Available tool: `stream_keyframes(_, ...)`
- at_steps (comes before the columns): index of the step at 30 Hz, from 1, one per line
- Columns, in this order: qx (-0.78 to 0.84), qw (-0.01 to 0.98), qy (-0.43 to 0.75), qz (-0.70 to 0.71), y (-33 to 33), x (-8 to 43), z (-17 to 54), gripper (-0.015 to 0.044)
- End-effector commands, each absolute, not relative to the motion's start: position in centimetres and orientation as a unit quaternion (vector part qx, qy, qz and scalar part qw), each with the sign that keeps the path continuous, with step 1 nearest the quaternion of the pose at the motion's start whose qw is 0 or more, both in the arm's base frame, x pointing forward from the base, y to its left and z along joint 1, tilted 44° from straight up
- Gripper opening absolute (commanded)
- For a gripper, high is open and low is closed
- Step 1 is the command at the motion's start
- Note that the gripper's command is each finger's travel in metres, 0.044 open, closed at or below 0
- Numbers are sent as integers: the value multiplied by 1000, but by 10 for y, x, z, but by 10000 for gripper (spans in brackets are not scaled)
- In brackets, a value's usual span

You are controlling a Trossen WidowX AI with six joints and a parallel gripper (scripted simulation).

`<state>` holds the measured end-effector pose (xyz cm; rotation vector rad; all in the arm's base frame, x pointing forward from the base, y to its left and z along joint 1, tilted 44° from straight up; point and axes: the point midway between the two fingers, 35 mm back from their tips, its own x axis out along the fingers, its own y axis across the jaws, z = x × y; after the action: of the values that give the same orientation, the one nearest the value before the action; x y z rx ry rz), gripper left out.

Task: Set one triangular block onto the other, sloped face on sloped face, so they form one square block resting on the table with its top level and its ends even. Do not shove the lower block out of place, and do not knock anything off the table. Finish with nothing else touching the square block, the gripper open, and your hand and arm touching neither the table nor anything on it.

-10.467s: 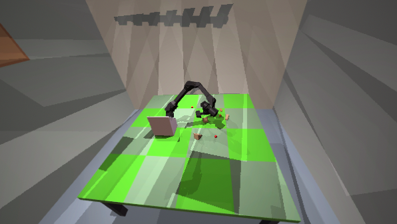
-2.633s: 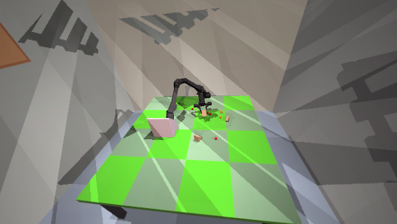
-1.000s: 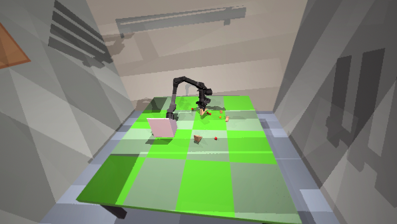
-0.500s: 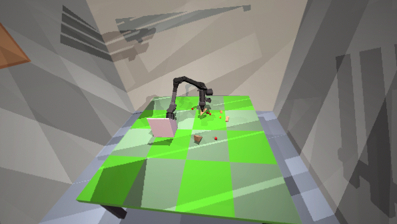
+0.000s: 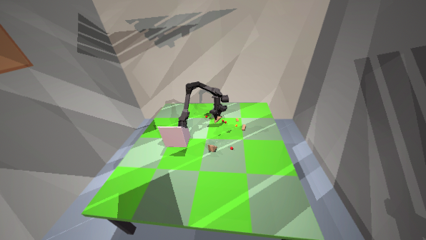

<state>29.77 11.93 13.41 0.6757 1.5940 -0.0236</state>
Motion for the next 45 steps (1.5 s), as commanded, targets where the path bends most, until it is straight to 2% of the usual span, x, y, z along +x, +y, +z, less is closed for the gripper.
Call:
stream_keyframes(1,347,621,701,-47,118,298,133,0)
stream_keyframes(20,556,441,670,-219,115,300,135,0)
stream_keyframes(45,707,122,562,-411,107,305,142,0)
